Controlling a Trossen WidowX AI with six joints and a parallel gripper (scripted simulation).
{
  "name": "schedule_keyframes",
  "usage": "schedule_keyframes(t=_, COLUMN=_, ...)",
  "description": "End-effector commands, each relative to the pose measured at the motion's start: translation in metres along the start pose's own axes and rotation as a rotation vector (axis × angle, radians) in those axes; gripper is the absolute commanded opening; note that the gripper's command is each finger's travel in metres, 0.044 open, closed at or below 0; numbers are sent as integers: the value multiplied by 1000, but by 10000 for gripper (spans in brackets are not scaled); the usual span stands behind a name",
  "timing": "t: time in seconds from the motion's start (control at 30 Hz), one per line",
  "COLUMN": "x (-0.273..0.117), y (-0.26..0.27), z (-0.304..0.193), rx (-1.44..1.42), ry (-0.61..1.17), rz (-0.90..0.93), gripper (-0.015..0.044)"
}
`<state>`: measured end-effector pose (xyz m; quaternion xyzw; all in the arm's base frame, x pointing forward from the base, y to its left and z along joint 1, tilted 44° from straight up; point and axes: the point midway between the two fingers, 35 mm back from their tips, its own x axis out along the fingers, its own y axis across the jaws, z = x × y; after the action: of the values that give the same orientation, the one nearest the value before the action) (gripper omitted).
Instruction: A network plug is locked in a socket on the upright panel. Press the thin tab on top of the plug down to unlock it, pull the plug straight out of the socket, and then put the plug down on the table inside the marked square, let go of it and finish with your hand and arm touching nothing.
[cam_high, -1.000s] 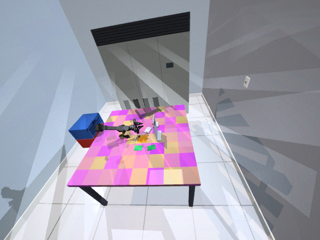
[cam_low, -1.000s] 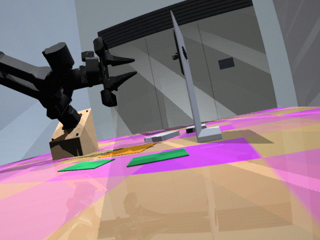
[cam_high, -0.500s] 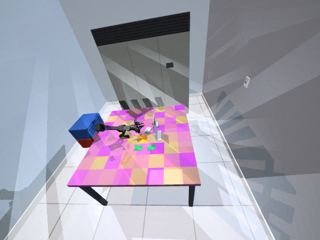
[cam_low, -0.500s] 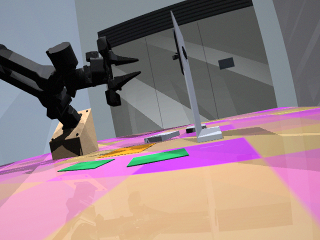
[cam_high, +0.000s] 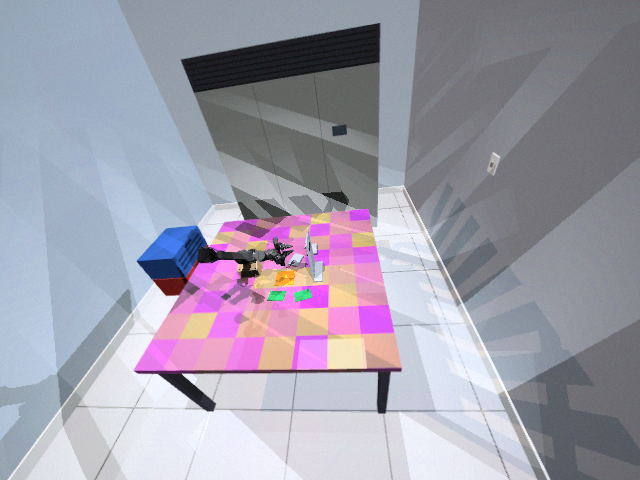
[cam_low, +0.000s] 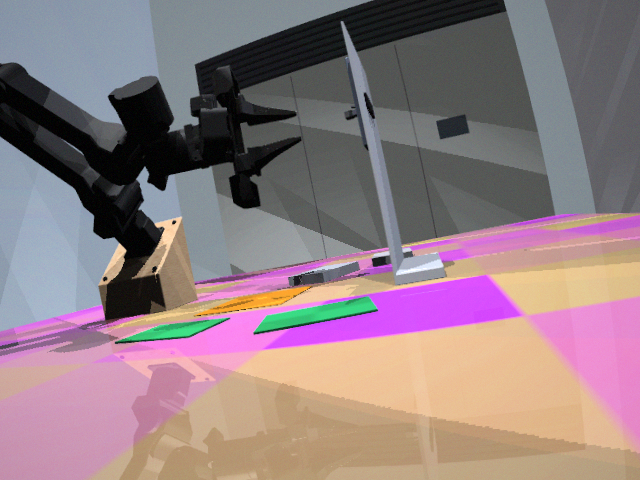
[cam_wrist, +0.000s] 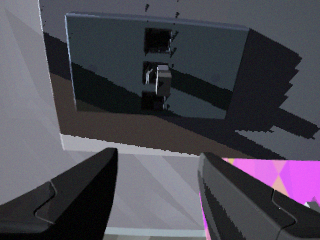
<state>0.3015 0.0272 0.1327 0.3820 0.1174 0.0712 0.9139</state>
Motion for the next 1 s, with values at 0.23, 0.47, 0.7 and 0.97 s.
schedule_keyframes(t=0.23, x=17, y=-2, z=3, rx=4, ry=-6, rz=2, gripper=156)
schedule_keyframes(t=0.47, x=25, y=-1, z=6, rx=4, ry=-6, rz=2, gripper=156)
schedule_keyframes(t=0.7, x=33, y=-1, z=9, rx=3, ry=-7, rz=2, gripper=156)
schedule_keyframes(t=0.97, x=42, y=0, z=12, rx=3, ry=-7, rz=3, gripper=156)
